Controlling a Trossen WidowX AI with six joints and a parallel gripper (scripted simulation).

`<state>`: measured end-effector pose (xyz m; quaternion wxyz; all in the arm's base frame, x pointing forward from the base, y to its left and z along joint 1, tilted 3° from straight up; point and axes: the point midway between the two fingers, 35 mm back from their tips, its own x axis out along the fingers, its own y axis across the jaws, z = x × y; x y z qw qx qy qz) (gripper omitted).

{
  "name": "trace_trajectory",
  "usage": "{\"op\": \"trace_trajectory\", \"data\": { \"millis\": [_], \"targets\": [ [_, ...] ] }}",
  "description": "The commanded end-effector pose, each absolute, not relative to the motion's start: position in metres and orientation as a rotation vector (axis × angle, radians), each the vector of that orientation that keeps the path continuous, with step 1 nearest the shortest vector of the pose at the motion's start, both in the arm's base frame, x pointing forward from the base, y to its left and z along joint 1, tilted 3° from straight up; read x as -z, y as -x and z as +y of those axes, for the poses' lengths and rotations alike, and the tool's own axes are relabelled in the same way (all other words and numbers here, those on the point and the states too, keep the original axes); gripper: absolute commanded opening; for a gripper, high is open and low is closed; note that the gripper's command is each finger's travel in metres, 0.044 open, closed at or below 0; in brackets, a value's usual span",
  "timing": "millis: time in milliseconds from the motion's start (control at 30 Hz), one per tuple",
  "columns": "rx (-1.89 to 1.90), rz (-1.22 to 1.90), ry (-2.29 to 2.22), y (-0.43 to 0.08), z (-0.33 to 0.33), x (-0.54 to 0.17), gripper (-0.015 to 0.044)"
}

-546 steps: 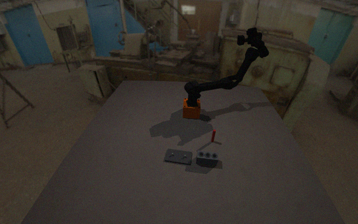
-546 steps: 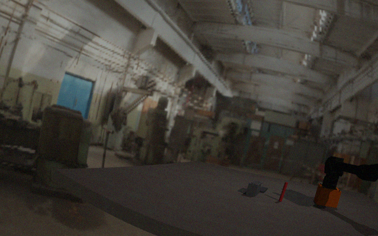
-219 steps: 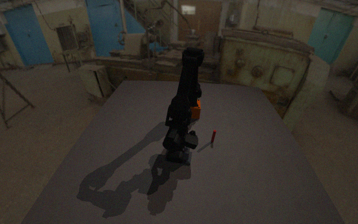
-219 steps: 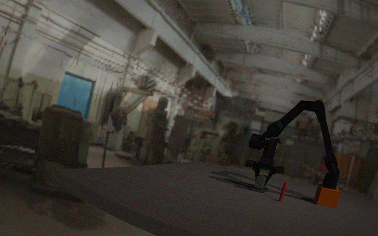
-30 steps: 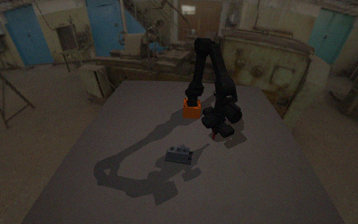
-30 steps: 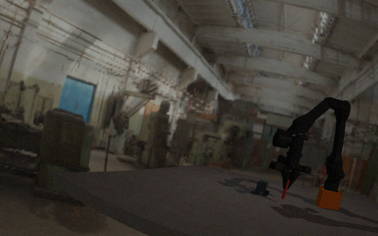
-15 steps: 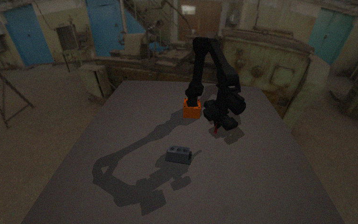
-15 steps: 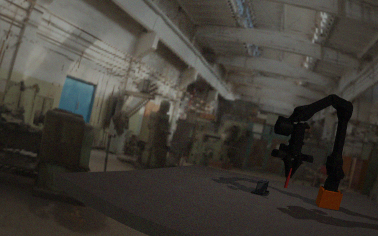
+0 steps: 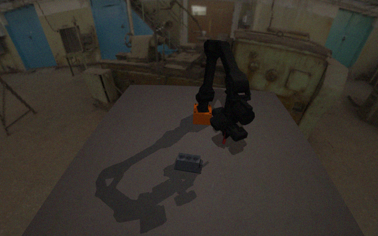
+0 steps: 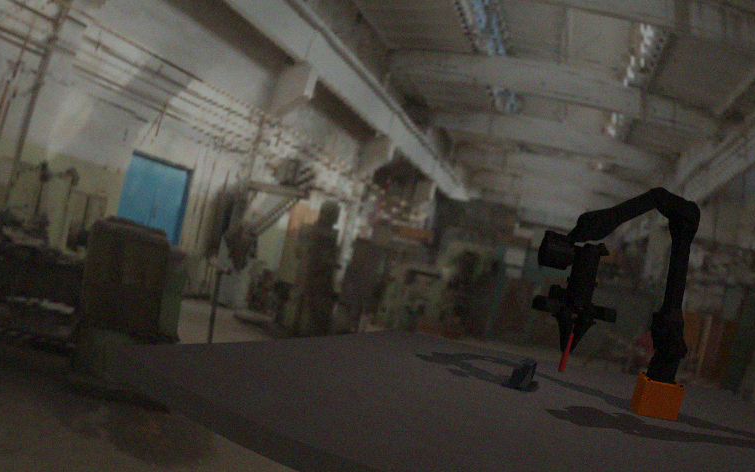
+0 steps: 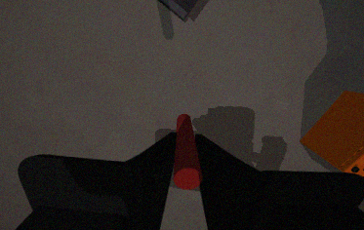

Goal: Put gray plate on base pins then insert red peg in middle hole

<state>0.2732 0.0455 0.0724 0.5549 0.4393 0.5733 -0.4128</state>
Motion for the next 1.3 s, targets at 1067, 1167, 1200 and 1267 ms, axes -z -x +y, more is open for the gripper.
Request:
{"op": "trace_trajectory", "data": {
  "millis": [1067, 1167, 1200, 1267],
  "targets": [
    [0.973, 1.342, -1.041, -0.319, -0.047, -0.074, 0.0000],
    [0.971, 1.342, -1.038, -0.321, -0.056, -0.073, 0.0000],
    [0.971, 1.342, -1.037, -0.322, -0.059, -0.073, 0.0000],
    [0.970, 1.343, -1.036, -0.323, -0.065, -0.073, 0.0000]
  ]
}}
